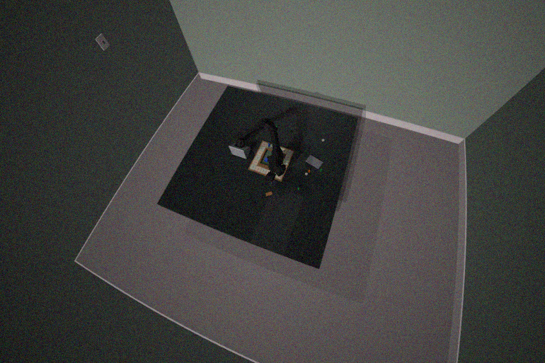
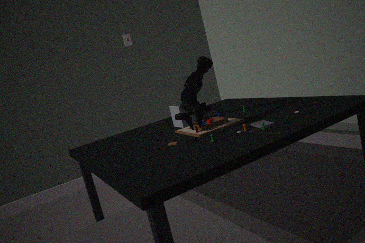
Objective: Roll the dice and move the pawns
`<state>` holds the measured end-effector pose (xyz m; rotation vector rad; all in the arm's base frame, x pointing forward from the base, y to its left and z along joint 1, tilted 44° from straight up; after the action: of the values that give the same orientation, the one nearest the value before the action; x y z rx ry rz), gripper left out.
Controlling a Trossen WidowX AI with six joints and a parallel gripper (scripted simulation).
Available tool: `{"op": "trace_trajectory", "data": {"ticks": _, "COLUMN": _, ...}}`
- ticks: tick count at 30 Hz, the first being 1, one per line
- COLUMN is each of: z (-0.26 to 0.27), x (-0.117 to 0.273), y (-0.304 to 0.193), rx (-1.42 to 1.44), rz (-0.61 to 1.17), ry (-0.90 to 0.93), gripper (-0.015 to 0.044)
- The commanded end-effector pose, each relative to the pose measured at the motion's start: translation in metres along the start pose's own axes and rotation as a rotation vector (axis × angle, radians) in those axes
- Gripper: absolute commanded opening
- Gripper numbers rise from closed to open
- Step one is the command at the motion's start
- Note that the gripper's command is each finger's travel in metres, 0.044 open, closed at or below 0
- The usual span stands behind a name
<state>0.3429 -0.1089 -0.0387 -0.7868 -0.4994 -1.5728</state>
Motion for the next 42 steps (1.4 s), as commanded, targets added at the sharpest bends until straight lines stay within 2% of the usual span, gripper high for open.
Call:
{"op": "trace_trajectory", "data": {"ticks": 1, "z": 0.000, "x": -0.009, "y": -0.001, "rx": -0.007, "rz": 0.006, "ry": 0.007, "gripper": 0.0200}}
{"op": "trace_trajectory", "data": {"ticks": 3, "z": 0.000, "x": -0.010, "y": -0.001, "rx": -0.007, "rz": 0.006, "ry": 0.007, "gripper": 0.0200}}
{"op": "trace_trajectory", "data": {"ticks": 9, "z": 0.000, "x": -0.010, "y": -0.001, "rx": -0.007, "rz": 0.006, "ry": 0.007, "gripper": 0.0043}}
{"op": "trace_trajectory", "data": {"ticks": 15, "z": 0.000, "x": -0.010, "y": -0.001, "rx": -0.007, "rz": 0.006, "ry": 0.007, "gripper": 0.0003}}
{"op": "trace_trajectory", "data": {"ticks": 20, "z": -0.001, "x": -0.002, "y": 0.000, "rx": -0.007, "rz": 0.005, "ry": 0.006, "gripper": 0.0000}}
{"op": "trace_trajectory", "data": {"ticks": 42, "z": -0.002, "x": 0.117, "y": 0.000, "rx": -0.008, "rz": 0.006, "ry": 0.003, "gripper": 0.0000}}
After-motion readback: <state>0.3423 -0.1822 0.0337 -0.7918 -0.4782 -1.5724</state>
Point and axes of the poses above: the point midway between the two fingers, 35 mm back from their tips, its own x axis back along the fingers, its own z axis across the jaws, y = z × x, the point moved 6 cm from there along x, back along the fingers, and after that the axes turned 12 degrees about -x, right-handed, at the moved point
